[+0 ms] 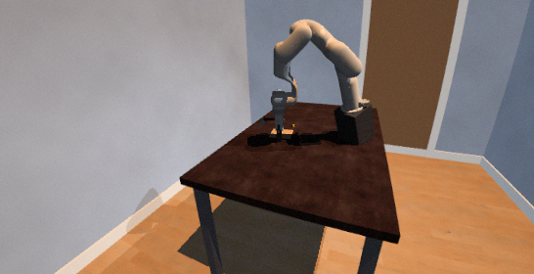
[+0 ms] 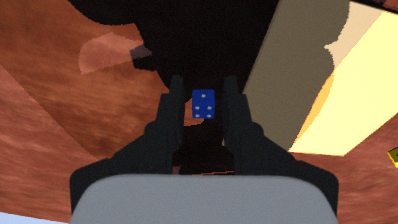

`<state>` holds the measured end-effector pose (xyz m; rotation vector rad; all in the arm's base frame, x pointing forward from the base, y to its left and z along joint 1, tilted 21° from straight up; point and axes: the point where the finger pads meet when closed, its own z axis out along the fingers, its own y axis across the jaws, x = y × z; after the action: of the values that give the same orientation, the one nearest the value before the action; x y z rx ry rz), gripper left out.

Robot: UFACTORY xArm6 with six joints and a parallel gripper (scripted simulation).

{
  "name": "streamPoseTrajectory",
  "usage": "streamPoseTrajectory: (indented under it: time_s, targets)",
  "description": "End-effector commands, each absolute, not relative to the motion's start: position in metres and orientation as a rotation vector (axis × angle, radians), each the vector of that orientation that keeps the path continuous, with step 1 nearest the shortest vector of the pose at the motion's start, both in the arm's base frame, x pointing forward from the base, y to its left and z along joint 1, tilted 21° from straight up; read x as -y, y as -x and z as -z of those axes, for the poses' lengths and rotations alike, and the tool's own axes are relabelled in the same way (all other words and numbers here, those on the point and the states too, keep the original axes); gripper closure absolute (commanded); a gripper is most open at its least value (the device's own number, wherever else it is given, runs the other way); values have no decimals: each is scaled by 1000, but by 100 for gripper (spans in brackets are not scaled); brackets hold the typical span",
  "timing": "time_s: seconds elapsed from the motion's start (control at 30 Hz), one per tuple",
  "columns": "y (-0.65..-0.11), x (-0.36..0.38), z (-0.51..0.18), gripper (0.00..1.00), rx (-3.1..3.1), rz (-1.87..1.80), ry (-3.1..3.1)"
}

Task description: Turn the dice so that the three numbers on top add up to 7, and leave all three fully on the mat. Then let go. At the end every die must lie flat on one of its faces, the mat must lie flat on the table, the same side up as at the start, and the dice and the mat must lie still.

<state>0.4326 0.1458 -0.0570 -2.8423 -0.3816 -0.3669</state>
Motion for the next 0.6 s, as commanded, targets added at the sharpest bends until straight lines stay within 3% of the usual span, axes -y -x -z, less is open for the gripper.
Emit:
streamPoseTrajectory:
  time_s: [0.0,0.3,0.33,0.57]
  targets:
    - [-434,-146,56,69,381,370,2842]
    - [-434,-146,56,69,381,370,2842]
    - [-434,-146,56,89,381,370,2842]
    - [-434,-146,56,89,381,370,2842]
